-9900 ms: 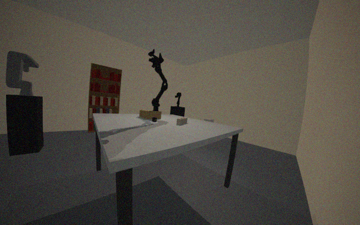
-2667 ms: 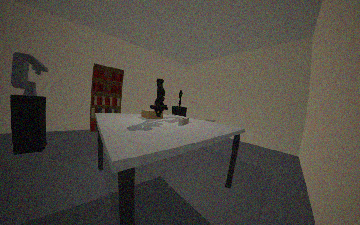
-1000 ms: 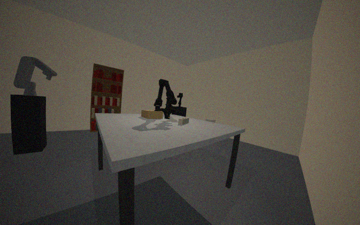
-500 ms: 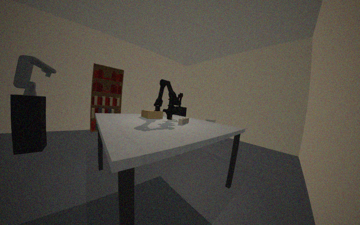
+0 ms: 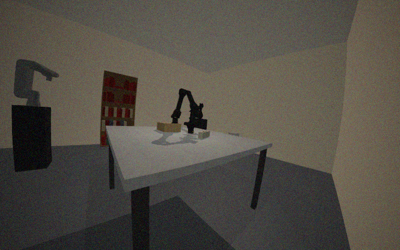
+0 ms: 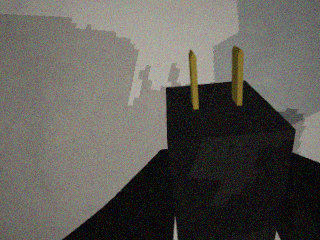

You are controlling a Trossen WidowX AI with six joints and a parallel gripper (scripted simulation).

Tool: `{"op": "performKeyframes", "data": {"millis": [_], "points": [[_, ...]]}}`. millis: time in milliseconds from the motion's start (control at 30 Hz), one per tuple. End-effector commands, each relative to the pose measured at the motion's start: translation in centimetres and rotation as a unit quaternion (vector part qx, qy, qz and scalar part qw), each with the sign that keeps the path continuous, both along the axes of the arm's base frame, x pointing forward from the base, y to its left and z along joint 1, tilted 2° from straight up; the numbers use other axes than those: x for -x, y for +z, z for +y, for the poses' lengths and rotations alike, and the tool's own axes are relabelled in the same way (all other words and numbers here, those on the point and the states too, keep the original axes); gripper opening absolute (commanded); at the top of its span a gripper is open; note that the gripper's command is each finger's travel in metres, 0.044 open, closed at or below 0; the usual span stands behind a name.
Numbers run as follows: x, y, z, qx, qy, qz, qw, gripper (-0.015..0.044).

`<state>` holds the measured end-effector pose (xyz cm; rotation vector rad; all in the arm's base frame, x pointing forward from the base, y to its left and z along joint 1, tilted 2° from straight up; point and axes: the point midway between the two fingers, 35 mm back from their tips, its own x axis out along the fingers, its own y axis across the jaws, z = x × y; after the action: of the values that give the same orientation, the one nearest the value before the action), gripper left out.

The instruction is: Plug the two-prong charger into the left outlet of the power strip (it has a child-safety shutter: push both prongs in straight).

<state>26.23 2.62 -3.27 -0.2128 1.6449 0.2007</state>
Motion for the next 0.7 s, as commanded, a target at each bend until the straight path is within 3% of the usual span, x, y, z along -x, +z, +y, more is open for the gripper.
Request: {"op": "performKeyframes", "data": {"millis": [0, 667], "points": [[-0.1, -0.1, 1.0, -0.003, 0.007, -0.002, 1.000, 0.0000], [0.3, -1.0, 5.2, -0.006, 0.050, -0.001, 0.999, 0.0000]]}}
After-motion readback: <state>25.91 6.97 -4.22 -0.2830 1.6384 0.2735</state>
